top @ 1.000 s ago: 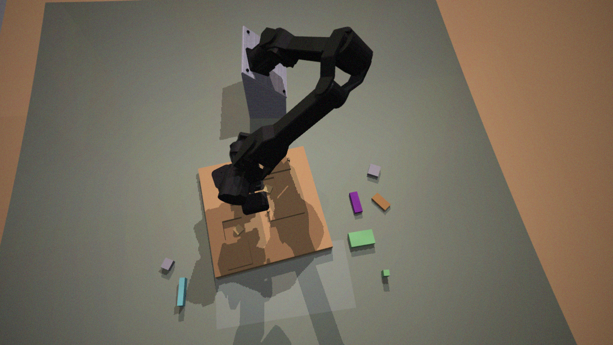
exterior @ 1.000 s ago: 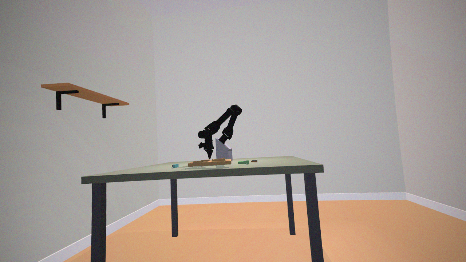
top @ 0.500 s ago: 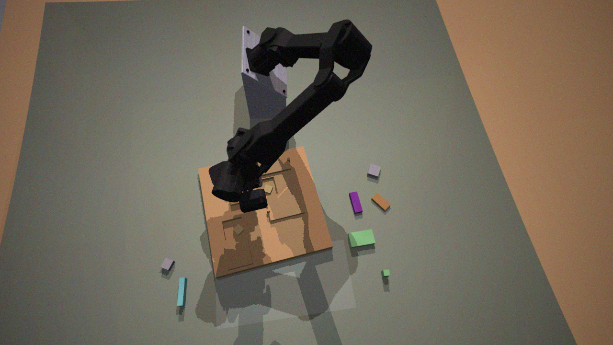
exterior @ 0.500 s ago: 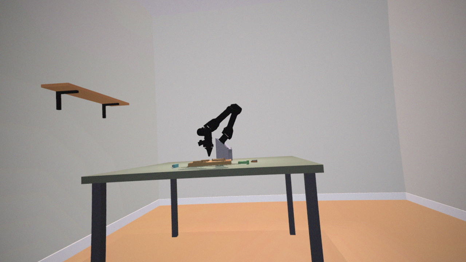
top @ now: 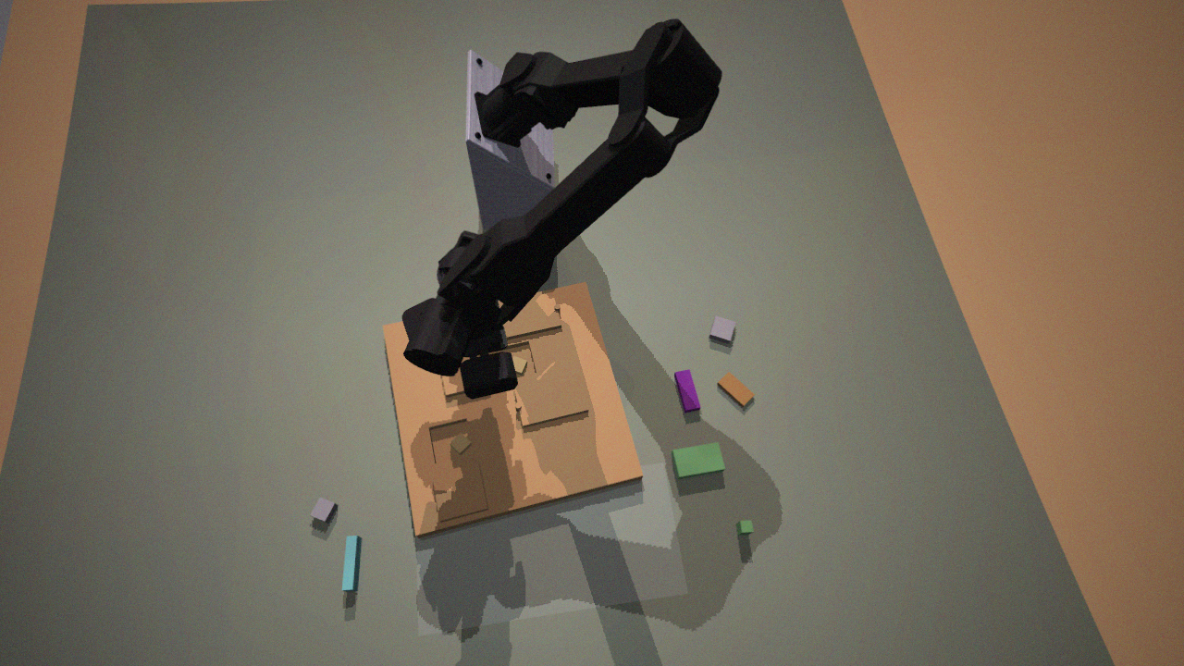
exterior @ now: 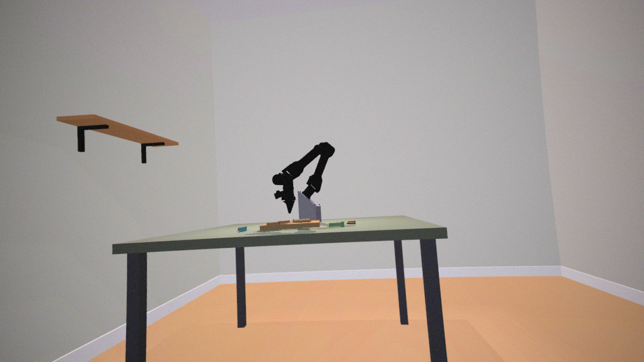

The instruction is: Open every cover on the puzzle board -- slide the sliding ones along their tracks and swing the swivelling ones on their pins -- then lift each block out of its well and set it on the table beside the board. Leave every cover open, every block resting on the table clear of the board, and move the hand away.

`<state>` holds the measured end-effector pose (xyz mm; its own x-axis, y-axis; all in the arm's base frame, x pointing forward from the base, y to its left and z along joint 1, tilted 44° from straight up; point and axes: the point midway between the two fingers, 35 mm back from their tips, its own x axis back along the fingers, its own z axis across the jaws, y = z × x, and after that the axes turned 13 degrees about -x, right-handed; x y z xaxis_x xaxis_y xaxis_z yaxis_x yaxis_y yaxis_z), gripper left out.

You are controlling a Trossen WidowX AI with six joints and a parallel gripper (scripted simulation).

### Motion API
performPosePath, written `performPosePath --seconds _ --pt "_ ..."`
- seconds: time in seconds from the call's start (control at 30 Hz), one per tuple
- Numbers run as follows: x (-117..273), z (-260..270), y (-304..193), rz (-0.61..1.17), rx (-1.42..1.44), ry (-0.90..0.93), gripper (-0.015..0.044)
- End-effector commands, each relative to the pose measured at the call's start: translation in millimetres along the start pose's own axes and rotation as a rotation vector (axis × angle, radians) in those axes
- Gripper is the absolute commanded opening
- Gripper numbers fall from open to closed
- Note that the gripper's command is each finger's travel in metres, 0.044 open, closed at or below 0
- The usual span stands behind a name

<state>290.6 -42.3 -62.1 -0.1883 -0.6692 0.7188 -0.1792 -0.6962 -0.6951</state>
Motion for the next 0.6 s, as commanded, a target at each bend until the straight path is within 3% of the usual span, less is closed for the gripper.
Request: performPosePath --seconds 0.0,0.4,0.57 --pt "3 -21 -2 -0.002 -0.002 -0.005 0.0000" --pt "11 -89 -14 -0.004 0.000 -0.007 0.0000" --pt "11 -93 -15 -0.004 0.000 -0.007 0.0000"
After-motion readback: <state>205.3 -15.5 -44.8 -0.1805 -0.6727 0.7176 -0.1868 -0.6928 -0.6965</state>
